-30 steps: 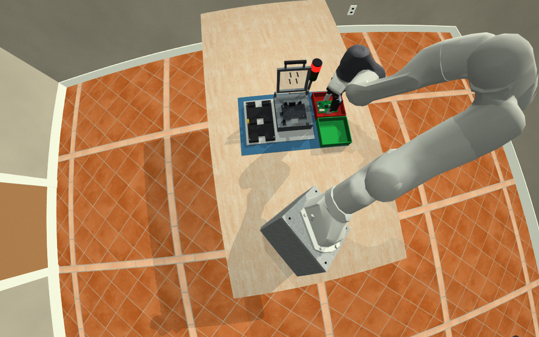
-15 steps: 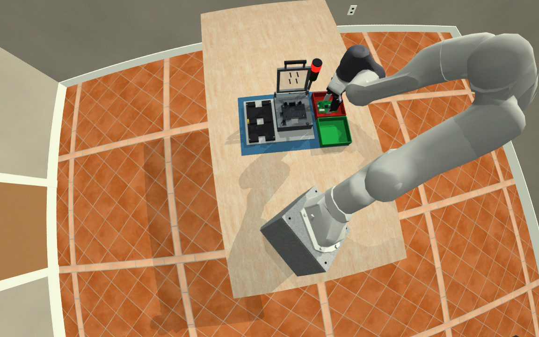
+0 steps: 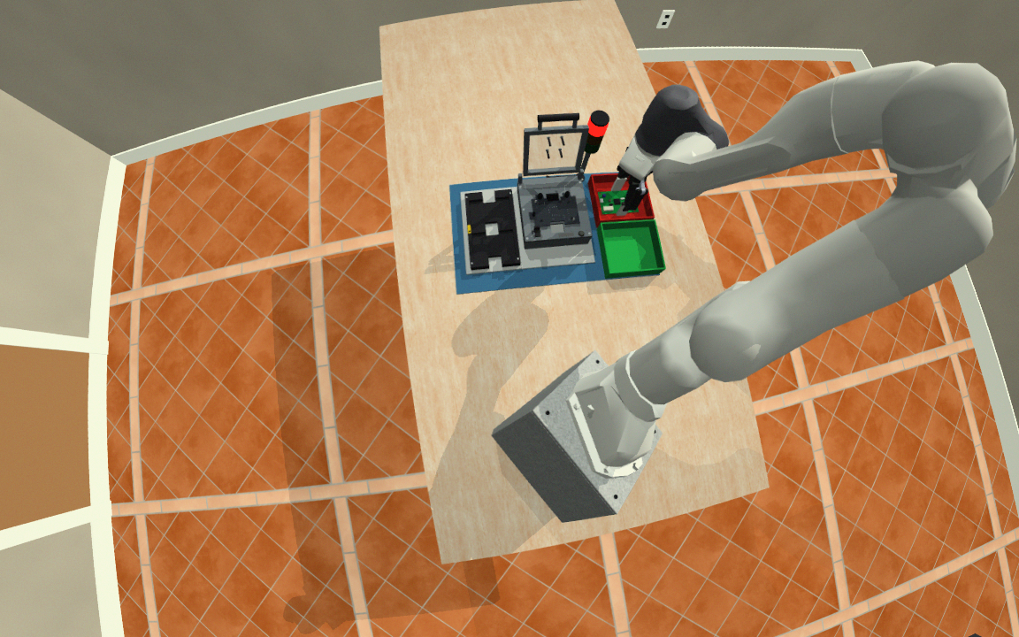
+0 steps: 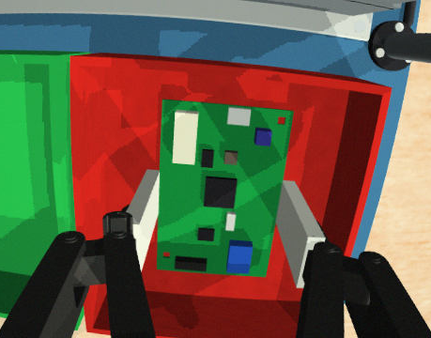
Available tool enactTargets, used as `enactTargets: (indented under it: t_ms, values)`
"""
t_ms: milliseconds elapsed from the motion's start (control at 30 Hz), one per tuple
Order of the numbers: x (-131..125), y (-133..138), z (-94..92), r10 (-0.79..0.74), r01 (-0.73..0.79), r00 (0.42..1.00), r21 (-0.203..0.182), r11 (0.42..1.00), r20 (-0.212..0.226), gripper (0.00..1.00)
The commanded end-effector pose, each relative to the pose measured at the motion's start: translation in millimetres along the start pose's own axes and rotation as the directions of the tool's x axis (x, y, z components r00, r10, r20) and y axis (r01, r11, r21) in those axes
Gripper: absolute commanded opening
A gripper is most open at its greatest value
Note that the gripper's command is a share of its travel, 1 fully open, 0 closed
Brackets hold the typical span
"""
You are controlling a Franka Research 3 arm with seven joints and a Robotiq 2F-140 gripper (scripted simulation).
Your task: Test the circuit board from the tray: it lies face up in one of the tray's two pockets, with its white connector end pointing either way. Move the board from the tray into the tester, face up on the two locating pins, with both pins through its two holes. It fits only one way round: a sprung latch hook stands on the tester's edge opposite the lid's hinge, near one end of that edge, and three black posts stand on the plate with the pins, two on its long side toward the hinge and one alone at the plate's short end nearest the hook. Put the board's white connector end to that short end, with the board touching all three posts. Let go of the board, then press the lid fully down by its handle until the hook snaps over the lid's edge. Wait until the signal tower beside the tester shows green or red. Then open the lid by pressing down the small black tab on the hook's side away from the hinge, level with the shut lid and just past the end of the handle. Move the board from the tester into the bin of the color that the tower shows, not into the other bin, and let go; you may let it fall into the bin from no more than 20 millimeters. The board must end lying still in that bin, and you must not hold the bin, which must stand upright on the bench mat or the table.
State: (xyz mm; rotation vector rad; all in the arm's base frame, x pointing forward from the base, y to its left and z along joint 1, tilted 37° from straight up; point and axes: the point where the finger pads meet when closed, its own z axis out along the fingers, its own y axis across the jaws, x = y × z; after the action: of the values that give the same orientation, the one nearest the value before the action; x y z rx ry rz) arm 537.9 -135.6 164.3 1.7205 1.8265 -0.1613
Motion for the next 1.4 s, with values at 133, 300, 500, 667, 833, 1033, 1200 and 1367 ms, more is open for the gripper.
enactTargets:
  t_ms: [133,300,500,667,833,1033,1200,1367]
  values:
    - [-1.7,1.4,0.3,0.006,-0.006,1.000,-0.003,1.000,0.001,0.46]
    - [-1.7,1.4,0.3,0.006,-0.006,1.000,-0.003,1.000,0.001,0.46]
    - [-1.7,1.4,0.3,0.006,-0.006,1.000,-0.003,1.000,0.001,0.46]
    - [-1.7,1.4,0.3,0.006,-0.006,1.000,-0.003,1.000,0.001,0.46]
    - [-1.7,1.4,0.3,0.006,-0.006,1.000,-0.003,1.000,0.001,0.46]
    - [-1.7,1.4,0.3,0.006,-0.006,1.000,-0.003,1.000,0.001,0.58]
    - [-1.7,1.4,0.3,0.006,-0.006,1.000,-0.003,1.000,0.001,0.58]
    - [-1.7,1.4,0.3,0.006,-0.006,1.000,-0.003,1.000,0.001,0.58]
